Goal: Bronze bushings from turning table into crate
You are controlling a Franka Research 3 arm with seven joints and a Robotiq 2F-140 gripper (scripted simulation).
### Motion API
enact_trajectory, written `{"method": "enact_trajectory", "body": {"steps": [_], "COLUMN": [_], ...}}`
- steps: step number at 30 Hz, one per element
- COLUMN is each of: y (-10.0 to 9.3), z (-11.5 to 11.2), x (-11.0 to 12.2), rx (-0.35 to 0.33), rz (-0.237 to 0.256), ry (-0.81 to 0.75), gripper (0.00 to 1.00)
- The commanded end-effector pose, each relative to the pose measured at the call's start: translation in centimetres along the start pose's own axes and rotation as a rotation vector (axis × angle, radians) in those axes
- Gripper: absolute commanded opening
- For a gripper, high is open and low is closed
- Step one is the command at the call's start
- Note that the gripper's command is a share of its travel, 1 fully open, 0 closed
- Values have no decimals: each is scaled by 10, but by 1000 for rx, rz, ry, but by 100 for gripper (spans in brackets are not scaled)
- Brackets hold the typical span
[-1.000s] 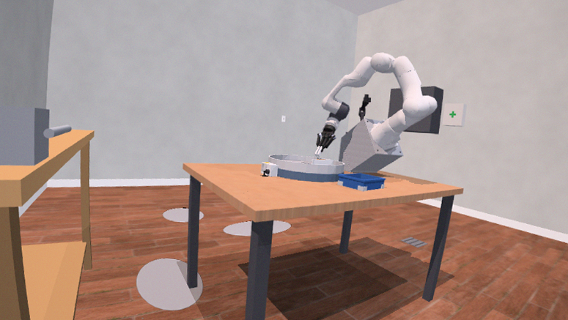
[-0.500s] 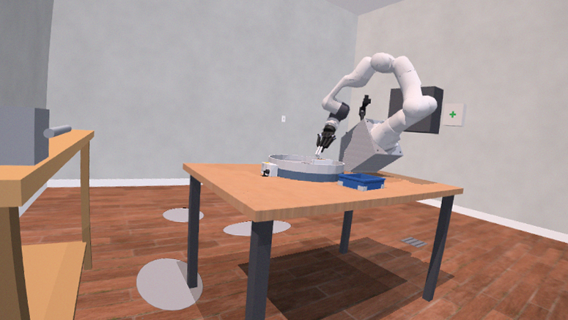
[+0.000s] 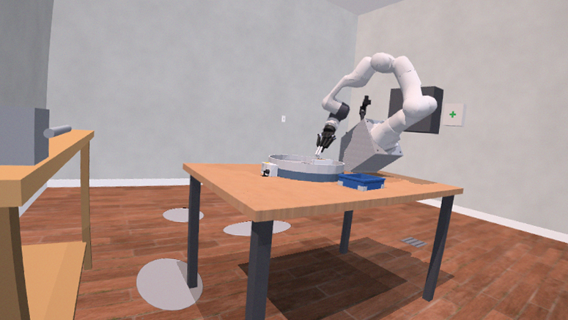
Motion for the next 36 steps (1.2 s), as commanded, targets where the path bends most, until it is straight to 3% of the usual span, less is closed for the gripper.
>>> {"method": "enact_trajectory", "body": {"steps": [1, 36], "y": [0, 6], "z": [-1, 3], "x": [0, -1], "rx": [-2, -2], "rz": [2, 2], "ry": [-4, -4], "gripper": [6, 6]}}
Point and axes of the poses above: the point where the finger pads meet when closed, its own y axis out along the fingers, its own x axis across the jaws, z = x × y, the point moved 5 cm from there along -y, back along the fingers, and after that the axes turned 5 degrees about y, right-handed, at the moved point
